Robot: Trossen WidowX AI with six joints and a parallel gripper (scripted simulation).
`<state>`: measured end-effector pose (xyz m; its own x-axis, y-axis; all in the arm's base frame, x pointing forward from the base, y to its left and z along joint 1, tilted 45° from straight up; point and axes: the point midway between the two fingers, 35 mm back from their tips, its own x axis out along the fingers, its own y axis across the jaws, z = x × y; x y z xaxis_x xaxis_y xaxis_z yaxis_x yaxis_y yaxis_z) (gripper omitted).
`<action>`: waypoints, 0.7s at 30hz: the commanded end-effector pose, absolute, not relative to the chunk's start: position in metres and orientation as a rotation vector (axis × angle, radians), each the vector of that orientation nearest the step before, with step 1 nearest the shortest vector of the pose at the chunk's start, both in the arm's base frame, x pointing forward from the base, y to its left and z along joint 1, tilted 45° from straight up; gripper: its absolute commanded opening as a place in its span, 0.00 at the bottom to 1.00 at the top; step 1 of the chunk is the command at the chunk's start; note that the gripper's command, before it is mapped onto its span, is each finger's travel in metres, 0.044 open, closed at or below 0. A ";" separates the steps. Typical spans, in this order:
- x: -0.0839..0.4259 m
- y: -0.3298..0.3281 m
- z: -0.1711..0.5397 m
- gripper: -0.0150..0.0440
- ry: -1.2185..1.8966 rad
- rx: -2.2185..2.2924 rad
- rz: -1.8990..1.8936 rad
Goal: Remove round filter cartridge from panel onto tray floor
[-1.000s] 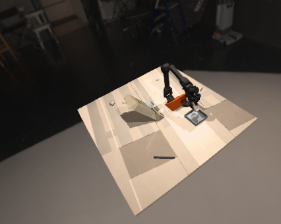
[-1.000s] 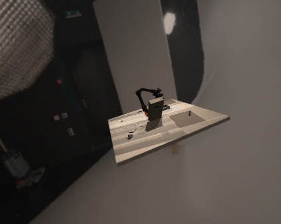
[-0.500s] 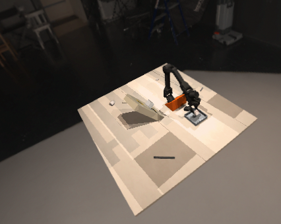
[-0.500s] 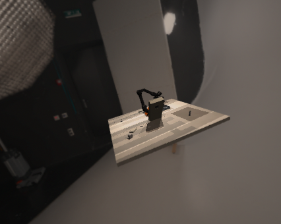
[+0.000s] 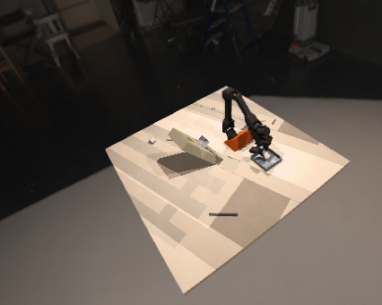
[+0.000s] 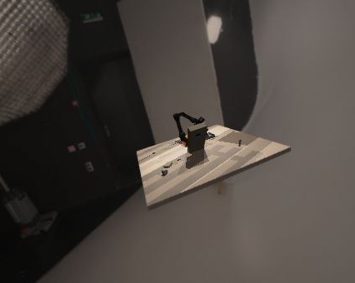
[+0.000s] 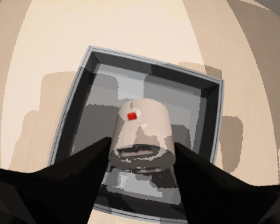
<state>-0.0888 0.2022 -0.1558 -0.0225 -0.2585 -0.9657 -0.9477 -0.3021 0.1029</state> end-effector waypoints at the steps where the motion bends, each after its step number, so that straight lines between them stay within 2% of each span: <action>1: -0.089 0.203 -0.156 0.74 1.278 -1.609 1.365; 7: -0.089 0.203 -0.156 1.00 1.278 -1.609 1.365; 11: -0.090 0.210 -0.150 1.00 1.278 -1.609 1.365; 16: -0.098 0.249 -0.106 1.00 1.278 -1.609 1.364; 21: -0.099 0.246 -0.114 1.00 1.276 -1.595 1.372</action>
